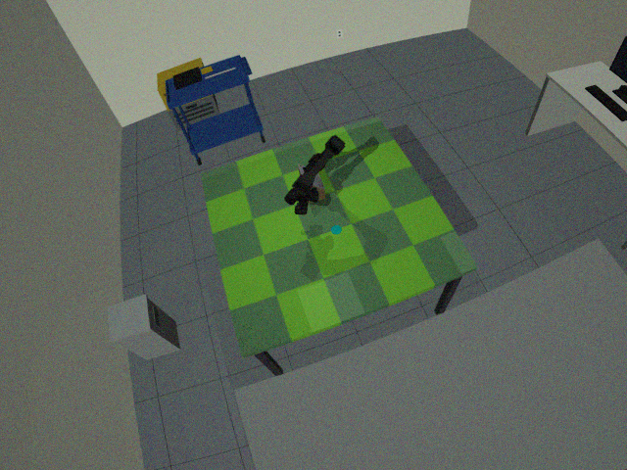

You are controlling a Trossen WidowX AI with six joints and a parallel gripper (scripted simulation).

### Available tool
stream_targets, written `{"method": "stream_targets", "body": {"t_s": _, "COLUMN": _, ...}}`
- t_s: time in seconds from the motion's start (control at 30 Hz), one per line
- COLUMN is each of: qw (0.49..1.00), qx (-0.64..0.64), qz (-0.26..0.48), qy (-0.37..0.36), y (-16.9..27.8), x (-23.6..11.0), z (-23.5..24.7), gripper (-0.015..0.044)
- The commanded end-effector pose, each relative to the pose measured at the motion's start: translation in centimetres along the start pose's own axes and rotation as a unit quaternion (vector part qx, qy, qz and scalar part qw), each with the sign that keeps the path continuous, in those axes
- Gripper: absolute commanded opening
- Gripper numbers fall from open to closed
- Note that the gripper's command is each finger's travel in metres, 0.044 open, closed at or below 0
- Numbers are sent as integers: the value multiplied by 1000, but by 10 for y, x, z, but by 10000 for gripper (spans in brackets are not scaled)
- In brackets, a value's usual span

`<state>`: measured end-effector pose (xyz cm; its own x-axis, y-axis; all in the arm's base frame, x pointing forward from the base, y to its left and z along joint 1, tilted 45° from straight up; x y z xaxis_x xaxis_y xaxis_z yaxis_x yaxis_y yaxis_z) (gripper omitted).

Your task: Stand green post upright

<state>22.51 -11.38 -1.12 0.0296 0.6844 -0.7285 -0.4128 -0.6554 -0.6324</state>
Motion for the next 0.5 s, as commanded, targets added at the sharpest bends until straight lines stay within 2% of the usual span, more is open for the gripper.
{"method": "stream_targets", "body": {"t_s": 0.0, "qw": 999, "qx": 40, "qz": 1, "qy": 4, "y": -8, "x": -4, "z": -7, "gripper": 23}}
{"method": "stream_targets", "body": {"t_s": 0.47, "qw": 980, "qx": 200, "qz": 1, "qy": 7, "y": -39, "x": -9, "z": -22, "gripper": 23}}
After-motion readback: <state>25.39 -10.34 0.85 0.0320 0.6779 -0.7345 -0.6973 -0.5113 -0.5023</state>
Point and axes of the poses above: the point midway between the two fingers, 35 mm back from their tips, its own x axis out along the fingers, its own z axis across the jaws, y = z × x, the point moved 5 cm from there along -x, back along the fingers, and after that the axes turned 2 degrees about x, right-handed, at the moved point
